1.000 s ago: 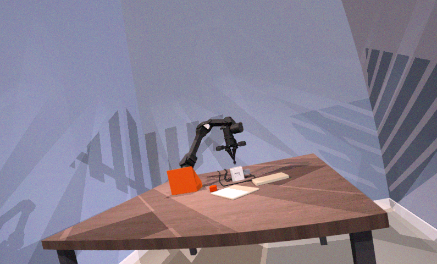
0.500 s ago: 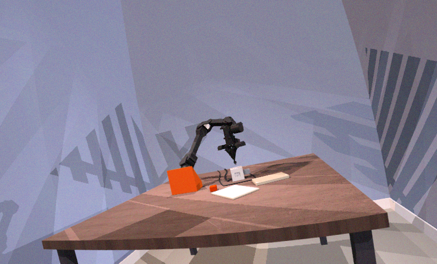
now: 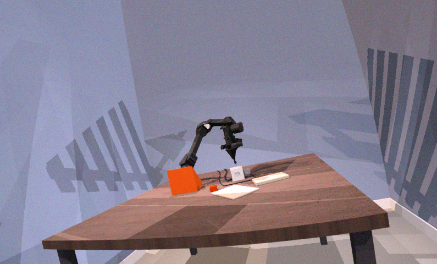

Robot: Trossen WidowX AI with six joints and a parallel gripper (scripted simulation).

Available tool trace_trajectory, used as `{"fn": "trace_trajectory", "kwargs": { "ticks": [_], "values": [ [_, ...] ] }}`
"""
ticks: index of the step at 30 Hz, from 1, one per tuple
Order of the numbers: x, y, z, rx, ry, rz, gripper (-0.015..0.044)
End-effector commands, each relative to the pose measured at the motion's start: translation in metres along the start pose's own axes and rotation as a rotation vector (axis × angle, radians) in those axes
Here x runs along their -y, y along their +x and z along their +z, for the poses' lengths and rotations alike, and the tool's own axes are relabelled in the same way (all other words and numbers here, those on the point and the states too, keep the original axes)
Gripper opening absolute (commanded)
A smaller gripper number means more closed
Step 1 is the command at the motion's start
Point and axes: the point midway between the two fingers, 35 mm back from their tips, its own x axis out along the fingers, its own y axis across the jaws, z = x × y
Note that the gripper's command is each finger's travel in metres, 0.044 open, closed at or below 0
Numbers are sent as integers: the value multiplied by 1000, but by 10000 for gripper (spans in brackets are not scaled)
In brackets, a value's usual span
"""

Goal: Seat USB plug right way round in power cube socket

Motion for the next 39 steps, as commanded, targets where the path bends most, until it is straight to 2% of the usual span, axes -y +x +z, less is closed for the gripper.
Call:
{"fn": "trace_trajectory", "kwargs": {
  "ticks": [1, 39],
  "values": [
    [0, 0, 0, 0, 118, -2, 0],
    [0, 0, 0, 2, 1113, -2, 0]
  ]
}}
